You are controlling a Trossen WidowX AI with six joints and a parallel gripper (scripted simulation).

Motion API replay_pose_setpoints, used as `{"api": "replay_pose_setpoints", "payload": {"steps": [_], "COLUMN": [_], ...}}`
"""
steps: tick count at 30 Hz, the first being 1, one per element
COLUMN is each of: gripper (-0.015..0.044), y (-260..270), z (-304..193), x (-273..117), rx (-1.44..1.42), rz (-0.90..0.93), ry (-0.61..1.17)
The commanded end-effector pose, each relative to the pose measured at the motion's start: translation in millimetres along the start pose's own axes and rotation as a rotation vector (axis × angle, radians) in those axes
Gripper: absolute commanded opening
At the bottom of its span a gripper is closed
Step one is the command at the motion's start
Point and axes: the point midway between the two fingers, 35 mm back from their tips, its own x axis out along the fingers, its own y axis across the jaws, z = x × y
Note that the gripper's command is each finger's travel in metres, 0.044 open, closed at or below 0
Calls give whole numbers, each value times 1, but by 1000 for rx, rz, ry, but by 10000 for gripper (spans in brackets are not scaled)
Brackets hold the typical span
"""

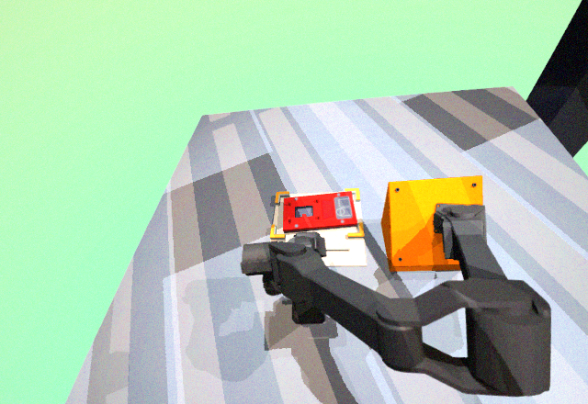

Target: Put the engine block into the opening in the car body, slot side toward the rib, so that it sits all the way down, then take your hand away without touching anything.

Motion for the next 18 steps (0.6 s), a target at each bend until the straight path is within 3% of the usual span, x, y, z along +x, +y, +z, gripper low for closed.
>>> {"api": "replay_pose_setpoints", "payload": {"steps": [1,5,18], "gripper": [105,0,0], "y": [0,-2,-5], "z": [0,3,11], "x": [0,-9,-49], "rx": [3,3,3], "rz": [0,-3,-12], "ry": [1,1,0]}}
